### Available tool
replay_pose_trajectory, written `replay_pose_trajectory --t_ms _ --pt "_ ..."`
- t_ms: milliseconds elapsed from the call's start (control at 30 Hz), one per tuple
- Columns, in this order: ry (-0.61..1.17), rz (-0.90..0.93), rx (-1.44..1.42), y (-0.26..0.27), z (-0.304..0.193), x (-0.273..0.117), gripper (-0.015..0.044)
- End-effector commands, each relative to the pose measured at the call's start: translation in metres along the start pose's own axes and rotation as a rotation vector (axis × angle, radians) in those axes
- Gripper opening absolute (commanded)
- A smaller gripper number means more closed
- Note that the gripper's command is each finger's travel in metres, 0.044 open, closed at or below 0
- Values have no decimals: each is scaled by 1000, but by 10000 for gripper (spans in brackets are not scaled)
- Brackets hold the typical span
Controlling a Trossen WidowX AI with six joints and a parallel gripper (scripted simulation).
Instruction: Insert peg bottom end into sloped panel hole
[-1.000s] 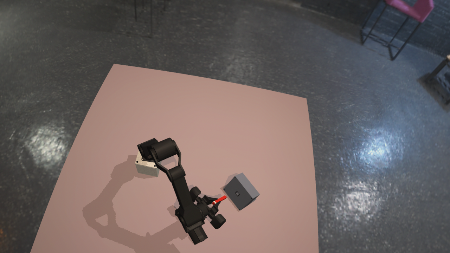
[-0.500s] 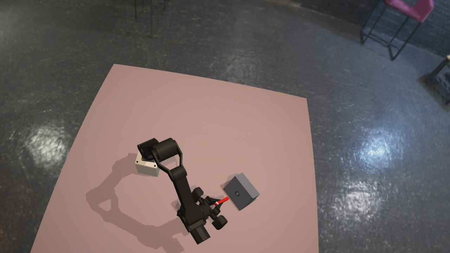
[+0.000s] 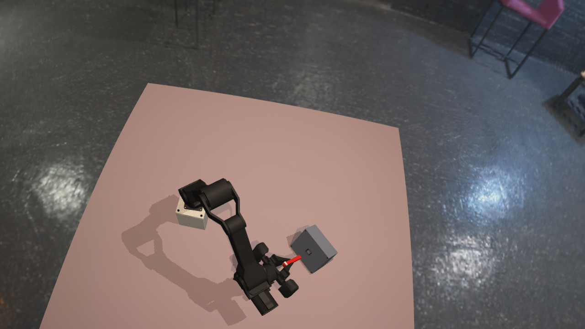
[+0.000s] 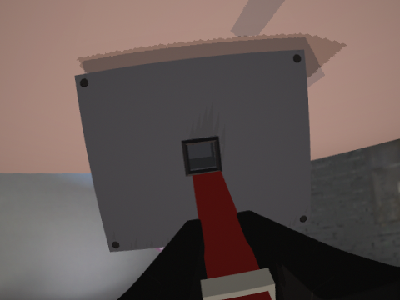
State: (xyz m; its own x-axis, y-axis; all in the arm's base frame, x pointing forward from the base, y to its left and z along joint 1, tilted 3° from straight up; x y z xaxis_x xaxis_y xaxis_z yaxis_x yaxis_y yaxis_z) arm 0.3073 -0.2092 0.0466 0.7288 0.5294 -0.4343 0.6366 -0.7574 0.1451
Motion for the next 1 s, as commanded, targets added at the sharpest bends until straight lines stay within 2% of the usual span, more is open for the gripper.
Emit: replay_pose_trajectory --t_ms 0,967 --pt "9 -1 17 -2 0 6 0" --pt "28 10 35 -1 1 27 0"
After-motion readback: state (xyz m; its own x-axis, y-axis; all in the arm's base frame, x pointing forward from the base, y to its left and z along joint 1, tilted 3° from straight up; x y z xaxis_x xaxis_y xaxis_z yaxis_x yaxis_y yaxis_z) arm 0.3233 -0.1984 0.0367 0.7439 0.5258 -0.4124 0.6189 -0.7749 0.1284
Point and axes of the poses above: the point midway between the two fingers, 35 mm back from their tips, its own x axis out along the fingers, its own y axis across the jaws, z = x × y, the point moved 2 cm from there along -x, back along the fingers, and after that the axes turned 2 degrees about -x, right-handed, at the moved point
